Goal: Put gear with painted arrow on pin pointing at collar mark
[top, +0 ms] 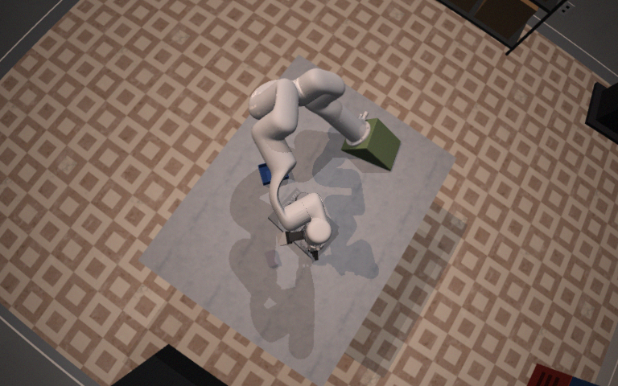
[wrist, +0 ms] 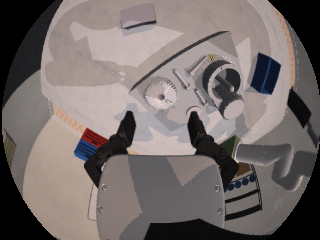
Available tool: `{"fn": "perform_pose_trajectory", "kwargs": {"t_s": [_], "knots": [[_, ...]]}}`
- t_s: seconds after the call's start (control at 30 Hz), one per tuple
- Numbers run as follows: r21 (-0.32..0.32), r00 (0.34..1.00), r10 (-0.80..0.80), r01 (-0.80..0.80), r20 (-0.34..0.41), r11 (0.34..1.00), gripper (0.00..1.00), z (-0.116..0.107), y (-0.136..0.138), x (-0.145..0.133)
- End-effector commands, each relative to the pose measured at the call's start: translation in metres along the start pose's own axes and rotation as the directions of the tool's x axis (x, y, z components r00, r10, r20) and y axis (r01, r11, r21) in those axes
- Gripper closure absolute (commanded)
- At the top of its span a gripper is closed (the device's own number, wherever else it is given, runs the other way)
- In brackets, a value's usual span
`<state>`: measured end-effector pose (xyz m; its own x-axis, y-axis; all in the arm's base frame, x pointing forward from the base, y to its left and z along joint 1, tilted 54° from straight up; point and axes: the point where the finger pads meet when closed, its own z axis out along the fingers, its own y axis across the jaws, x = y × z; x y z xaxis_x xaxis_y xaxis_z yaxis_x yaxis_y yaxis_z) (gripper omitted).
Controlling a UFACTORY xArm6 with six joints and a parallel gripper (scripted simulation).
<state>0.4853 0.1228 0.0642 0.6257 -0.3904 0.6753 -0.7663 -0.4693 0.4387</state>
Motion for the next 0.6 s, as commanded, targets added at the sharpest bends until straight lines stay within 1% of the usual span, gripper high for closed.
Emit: {"fn": "perform_pose_trajectory", "kwargs": {"t_s": [0.0,0.57], "knots": [[0.002,1.0,0.0,0.0,0.0,1.0,0.07,-0.001,-0.001,0.0],[-0.004,1.0,-0.004,0.004,0.001,1.0,0.07,0.01,-0.001,0.0]]}}
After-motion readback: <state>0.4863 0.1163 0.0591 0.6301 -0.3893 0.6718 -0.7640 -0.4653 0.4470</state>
